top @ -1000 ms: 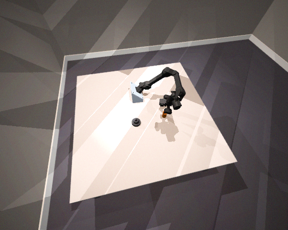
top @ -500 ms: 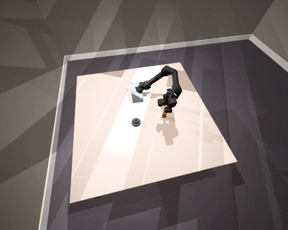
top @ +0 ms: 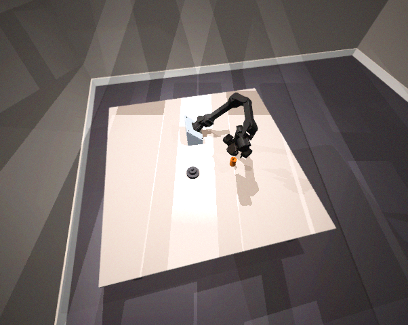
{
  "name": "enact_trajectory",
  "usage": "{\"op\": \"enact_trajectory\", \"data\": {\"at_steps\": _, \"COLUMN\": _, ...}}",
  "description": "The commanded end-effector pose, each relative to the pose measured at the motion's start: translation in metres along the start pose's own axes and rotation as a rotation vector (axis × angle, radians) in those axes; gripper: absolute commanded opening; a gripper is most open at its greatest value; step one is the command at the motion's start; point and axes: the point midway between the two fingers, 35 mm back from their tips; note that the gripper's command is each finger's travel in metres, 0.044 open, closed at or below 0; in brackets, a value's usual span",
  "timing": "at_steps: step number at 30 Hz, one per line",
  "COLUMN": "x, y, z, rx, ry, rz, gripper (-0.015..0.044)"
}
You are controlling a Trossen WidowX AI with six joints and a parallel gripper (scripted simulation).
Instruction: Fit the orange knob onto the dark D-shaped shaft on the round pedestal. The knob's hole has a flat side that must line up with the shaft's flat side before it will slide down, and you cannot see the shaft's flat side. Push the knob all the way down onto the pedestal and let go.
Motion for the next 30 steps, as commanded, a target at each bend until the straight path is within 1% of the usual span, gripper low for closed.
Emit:
{"op": "enact_trajectory", "data": {"at_steps": 1, "x": 0.001, "y": 0.000, "z": -0.001, "rx": 0.001, "ry": 0.781, "rz": 0.007, "gripper": 0.0440}}
{"op": "enact_trajectory", "data": {"at_steps": 3, "x": 0.001, "y": 0.000, "z": 0.000, "rx": 0.000, "ry": 0.953, "rz": 0.007, "gripper": 0.0440}}
{"op": "enact_trajectory", "data": {"at_steps": 5, "x": 0.001, "y": 0.000, "z": 0.000, "rx": 0.000, "ry": 1.015, "rz": 0.007, "gripper": 0.0440}}
{"op": "enact_trajectory", "data": {"at_steps": 23, "x": 0.001, "y": 0.000, "z": 0.000, "rx": 0.000, "ry": 1.015, "rz": 0.007, "gripper": 0.0440}}
{"op": "enact_trajectory", "data": {"at_steps": 25, "x": 0.001, "y": -0.008, "z": 0.000, "rx": 0.000, "ry": 1.015, "rz": 0.007, "gripper": 0.0440}}
{"op": "enact_trajectory", "data": {"at_steps": 28, "x": 0.001, "y": -0.033, "z": -0.001, "rx": -0.001, "ry": 1.016, "rz": 0.008, "gripper": 0.0440}}
{"op": "enact_trajectory", "data": {"at_steps": 30, "x": 0.001, "y": -0.035, "z": -0.001, "rx": -0.001, "ry": 1.016, "rz": 0.009, "gripper": 0.0440}}
Point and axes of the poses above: the point midway between the two fingers, 35 mm back from their tips, its own y axis back along the fingers, its own x axis across the jaws, z = x × y, and after that the axes turned 12 degrees about y, right-handed
